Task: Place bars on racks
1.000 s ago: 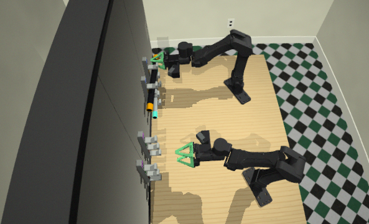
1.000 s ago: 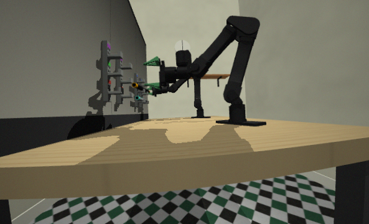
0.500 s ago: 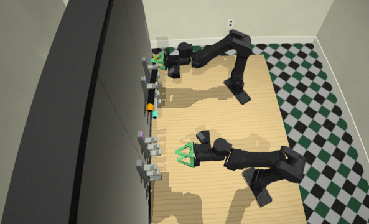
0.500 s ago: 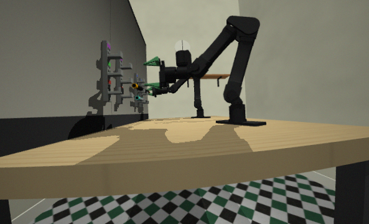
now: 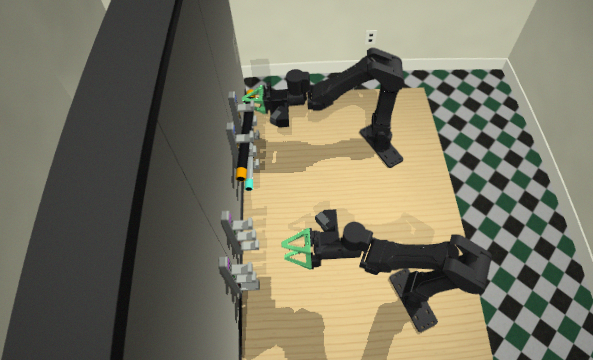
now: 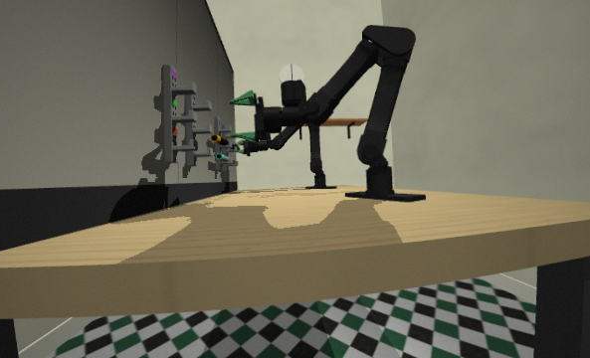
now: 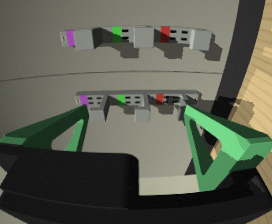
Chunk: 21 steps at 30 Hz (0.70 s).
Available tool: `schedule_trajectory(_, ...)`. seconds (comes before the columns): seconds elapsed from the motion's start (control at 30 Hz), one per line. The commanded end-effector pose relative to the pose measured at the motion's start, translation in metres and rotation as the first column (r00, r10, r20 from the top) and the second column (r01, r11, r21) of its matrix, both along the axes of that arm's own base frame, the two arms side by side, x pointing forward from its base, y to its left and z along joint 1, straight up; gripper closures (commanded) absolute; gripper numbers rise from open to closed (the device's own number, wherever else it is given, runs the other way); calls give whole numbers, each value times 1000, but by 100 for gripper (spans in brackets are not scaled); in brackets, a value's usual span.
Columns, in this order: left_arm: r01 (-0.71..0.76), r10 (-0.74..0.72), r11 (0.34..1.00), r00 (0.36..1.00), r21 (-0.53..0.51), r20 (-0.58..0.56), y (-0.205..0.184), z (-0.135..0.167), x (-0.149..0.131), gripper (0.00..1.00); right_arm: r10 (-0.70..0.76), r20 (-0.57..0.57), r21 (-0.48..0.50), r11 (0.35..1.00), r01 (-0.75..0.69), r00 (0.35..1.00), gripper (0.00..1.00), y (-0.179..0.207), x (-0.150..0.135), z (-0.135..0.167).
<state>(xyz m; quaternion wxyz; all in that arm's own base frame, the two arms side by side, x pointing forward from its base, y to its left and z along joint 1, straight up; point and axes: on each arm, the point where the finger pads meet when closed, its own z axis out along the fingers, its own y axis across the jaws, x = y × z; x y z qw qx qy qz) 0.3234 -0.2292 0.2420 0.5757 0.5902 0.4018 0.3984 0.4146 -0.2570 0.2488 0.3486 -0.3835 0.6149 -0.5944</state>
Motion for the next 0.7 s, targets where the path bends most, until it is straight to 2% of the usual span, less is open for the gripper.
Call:
schedule_trajectory(0.0,-3,3,1000,1000,-15,12,5,6,-2,0,-2,59,2,1000,2,998,100,2,2,10)
schedule_trajectory(0.67,-3,3,1000,1000,-15,12,5,6,-2,0,-2,58,2,1000,2,998,100,2,2,4)
